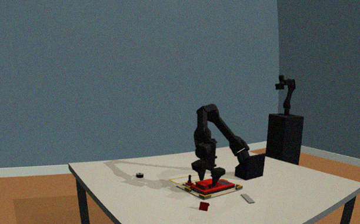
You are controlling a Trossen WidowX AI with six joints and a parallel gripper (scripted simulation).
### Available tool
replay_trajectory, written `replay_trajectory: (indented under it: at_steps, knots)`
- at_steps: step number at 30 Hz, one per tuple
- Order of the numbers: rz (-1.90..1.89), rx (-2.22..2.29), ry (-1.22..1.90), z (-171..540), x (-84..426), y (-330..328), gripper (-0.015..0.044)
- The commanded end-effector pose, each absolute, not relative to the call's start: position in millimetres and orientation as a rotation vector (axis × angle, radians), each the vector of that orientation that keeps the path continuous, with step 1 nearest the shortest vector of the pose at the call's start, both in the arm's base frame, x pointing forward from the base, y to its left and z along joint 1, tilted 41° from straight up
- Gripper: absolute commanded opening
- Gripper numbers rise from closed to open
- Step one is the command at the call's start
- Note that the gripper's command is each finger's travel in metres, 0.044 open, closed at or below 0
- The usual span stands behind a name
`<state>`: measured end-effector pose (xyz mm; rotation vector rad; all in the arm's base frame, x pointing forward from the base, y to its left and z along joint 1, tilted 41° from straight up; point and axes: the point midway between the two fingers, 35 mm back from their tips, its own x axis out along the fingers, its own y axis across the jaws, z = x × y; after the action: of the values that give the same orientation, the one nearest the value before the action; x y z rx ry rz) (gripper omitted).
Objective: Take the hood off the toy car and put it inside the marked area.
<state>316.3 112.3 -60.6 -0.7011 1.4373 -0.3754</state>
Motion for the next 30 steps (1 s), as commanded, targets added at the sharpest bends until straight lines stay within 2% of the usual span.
replay_trajectory:
  at_steps: [1,5,14,24,30]
  knots:
    - [-0.377,-0.707,1.440,-62.6,316.1,109.2,0.0440]
    - [-0.375,-0.701,1.437,-61.0,316.3,112.0,0.0335]
    - [-0.375,-0.701,1.437,-61.0,316.3,112.0,0.0275]
    - [-0.375,-0.701,1.437,-57.4,315.9,115.2,0.0012]
    - [-0.375,-0.701,1.437,-54.4,315.5,117.7,0.0000]
